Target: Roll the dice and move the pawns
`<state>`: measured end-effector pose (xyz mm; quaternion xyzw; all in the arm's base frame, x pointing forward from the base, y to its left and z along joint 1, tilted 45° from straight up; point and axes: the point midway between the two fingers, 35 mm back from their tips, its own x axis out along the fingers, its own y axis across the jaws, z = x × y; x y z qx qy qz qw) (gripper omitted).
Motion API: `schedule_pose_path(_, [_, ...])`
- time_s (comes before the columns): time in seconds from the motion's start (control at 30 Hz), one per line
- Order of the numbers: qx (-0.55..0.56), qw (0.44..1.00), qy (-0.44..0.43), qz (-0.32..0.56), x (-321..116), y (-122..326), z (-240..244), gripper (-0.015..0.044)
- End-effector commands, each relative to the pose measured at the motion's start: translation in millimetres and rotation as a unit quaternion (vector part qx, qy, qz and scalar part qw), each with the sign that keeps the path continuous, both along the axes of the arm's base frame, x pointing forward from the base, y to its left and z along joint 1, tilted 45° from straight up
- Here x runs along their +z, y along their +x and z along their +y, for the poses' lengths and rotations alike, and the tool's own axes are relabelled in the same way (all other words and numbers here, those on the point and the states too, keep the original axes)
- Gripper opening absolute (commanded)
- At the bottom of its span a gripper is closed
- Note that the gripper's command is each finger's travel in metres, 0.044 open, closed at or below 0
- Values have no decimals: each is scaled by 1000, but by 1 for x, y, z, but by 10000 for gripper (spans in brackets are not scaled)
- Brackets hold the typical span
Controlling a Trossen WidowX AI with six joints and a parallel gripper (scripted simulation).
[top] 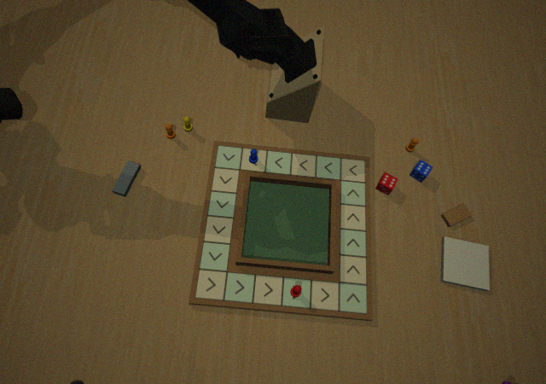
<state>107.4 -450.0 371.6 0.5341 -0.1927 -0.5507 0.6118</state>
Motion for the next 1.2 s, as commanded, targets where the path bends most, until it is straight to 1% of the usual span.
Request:
schedule_pose_path(0.0, [51, 999, 11, 3, -15, 46, 14, 275])
schedule_pose_path(0.07, [82, 997, 2, 14, -15, 64, 27, 275])
schedule_pose_path(0.33, [164, 980, 104, 48, -98, 159, 64, 275])
schedule_pose_path(0.53, [227, 954, 173, 91, -161, 229, 123, 275])
schedule_pose_path(0.7, [274, 926, 220, 142, -213, 271, 186, 275])
schedule_pose_path(0.8, [299, 903, 248, 182, -246, 287, 228, 275])
schedule_pose_path(0.93, [329, 870, 277, 241, -288, 298, 285, 275])
schedule_pose_path(1.03, [348, 841, 289, 296, -321, 298, 329, 275])
schedule_pose_path(1.17, [369, 797, 292, 377, -365, 286, 387, 275])
